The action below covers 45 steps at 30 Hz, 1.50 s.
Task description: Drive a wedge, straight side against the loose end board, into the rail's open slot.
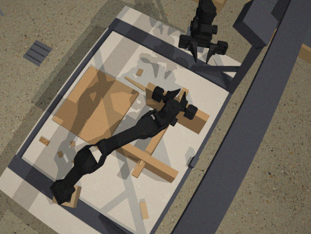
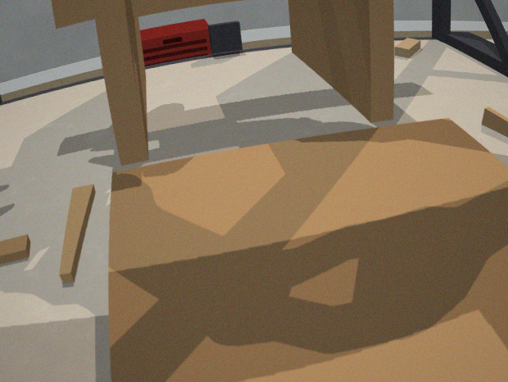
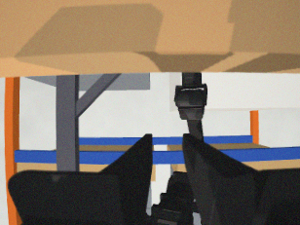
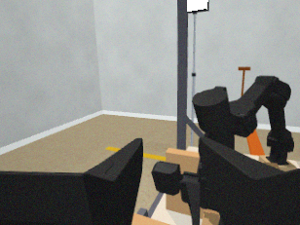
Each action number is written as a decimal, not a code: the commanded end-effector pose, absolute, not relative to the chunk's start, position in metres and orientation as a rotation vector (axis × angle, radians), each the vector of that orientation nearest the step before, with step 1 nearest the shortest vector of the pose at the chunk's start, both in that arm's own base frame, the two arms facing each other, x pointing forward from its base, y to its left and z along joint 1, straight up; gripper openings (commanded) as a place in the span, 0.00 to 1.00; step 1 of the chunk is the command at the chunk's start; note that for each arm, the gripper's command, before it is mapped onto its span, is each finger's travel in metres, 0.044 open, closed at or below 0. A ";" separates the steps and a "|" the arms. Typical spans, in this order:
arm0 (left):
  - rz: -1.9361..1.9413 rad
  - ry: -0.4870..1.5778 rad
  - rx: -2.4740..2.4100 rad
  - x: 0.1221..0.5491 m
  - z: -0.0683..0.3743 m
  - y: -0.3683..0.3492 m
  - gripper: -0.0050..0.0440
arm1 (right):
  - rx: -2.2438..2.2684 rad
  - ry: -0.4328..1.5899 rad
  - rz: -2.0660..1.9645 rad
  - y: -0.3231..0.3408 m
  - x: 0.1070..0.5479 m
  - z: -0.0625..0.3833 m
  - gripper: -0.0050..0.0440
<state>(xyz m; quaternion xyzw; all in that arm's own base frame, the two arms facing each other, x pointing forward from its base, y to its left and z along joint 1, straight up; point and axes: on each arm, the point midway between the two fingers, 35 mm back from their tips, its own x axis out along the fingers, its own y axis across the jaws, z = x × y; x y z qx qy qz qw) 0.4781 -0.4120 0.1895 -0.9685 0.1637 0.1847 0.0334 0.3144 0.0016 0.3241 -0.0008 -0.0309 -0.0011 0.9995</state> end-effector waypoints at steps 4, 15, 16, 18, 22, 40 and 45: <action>0.513 0.510 -3.015 0.475 0.218 -0.409 0.30 | -0.001 -0.090 -0.002 0.002 0.311 0.334 0.46; 0.510 0.511 -3.017 0.476 0.219 -0.409 0.30 | -0.001 -0.090 -0.002 0.002 0.311 0.334 0.46; 0.510 0.511 -3.017 0.476 0.219 -0.409 0.30 | -0.001 -0.090 -0.002 0.002 0.311 0.334 0.46; 0.545 0.502 -2.993 0.478 0.198 -0.411 0.30 | -0.001 -0.090 -0.002 0.002 0.311 0.334 0.46; 0.476 0.518 -3.039 0.477 0.255 -0.410 0.30 | -0.001 -0.090 -0.002 0.002 0.311 0.334 0.46; 0.539 0.504 -3.002 0.478 0.279 -0.412 0.30 | -0.001 -0.090 -0.002 0.002 0.311 0.334 0.46; 0.561 0.499 -2.987 0.477 0.267 -0.411 0.30 | -0.001 -0.090 -0.002 0.002 0.311 0.334 0.46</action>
